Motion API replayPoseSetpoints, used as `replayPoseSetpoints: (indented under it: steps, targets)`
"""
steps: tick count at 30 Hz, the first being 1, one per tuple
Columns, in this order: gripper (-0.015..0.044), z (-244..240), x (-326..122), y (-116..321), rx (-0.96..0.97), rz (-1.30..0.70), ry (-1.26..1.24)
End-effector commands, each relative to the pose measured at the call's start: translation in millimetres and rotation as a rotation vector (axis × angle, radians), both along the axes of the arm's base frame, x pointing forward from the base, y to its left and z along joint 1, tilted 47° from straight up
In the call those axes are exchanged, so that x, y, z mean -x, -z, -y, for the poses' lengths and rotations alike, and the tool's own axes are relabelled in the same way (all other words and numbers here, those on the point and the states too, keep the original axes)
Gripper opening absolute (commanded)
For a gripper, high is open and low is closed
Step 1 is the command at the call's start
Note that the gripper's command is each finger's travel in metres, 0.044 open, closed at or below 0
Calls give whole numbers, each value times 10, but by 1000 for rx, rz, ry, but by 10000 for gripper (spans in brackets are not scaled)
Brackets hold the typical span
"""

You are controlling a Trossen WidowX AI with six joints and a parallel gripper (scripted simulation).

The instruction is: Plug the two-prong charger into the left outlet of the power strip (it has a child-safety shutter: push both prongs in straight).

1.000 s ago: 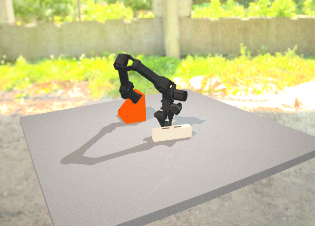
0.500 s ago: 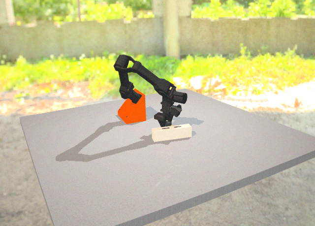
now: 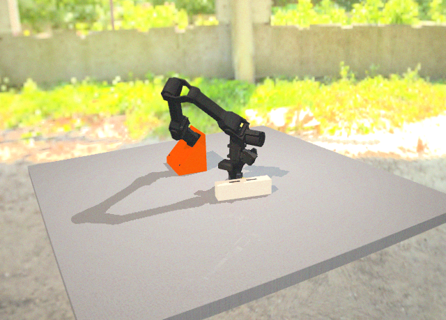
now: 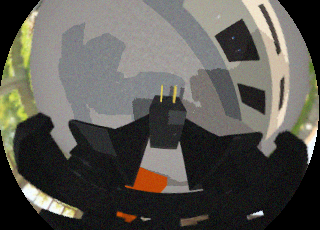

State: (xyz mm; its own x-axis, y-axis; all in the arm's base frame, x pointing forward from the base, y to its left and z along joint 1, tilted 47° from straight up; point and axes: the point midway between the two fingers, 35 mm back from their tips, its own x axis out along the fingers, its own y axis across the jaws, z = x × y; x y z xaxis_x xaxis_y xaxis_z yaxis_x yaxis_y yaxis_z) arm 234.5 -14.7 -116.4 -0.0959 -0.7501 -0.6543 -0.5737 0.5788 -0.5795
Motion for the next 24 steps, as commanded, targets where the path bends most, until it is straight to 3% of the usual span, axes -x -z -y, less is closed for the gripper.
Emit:
replayPoseSetpoints:
  steps: [1, 13, 24]
  targets:
    - [0, -35, -8, -30, -1, 1, 0]
    - [0, -393, 26, -370, 2, -7, -3]
    - [0, -384, 19, -320, 5, 63, 61]
